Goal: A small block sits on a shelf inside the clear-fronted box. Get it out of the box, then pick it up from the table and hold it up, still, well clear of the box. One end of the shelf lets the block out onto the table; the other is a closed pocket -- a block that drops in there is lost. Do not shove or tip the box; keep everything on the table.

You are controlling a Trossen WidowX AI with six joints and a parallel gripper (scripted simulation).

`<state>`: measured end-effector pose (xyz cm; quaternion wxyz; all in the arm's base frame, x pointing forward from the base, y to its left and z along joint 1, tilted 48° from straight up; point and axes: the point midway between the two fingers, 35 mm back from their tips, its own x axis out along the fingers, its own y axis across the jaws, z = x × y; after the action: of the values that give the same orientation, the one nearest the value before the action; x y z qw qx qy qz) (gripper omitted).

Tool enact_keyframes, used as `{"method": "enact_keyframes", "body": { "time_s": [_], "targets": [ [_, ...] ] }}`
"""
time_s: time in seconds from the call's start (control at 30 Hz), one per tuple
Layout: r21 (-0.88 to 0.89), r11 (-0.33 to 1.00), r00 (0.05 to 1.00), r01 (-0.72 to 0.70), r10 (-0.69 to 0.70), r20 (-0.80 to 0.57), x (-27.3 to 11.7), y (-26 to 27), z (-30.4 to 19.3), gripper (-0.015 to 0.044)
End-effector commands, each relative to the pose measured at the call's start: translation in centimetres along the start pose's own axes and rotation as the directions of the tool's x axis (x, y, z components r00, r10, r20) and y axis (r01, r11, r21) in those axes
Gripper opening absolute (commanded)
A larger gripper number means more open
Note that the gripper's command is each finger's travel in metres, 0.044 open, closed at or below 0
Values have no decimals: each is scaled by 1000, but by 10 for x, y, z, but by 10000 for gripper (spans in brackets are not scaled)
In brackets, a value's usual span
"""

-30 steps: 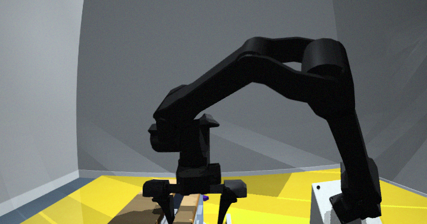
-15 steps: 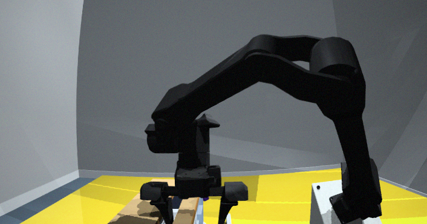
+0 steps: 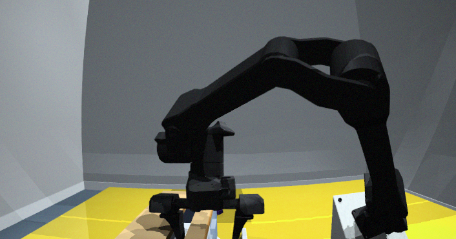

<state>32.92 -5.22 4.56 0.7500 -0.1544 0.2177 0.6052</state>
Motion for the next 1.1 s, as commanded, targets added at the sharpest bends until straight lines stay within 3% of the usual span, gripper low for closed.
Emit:
{"method": "enact_keyframes", "body": {
  "time_s": [0.0, 1.07],
  "targets": [
    [-3, 1000, 1000, -4, 4, -1, 0, 0, -1, 400],
    [-2, 1000, 1000, -4, 4, 0, 7, 0, 29, 400]
  ]
}}
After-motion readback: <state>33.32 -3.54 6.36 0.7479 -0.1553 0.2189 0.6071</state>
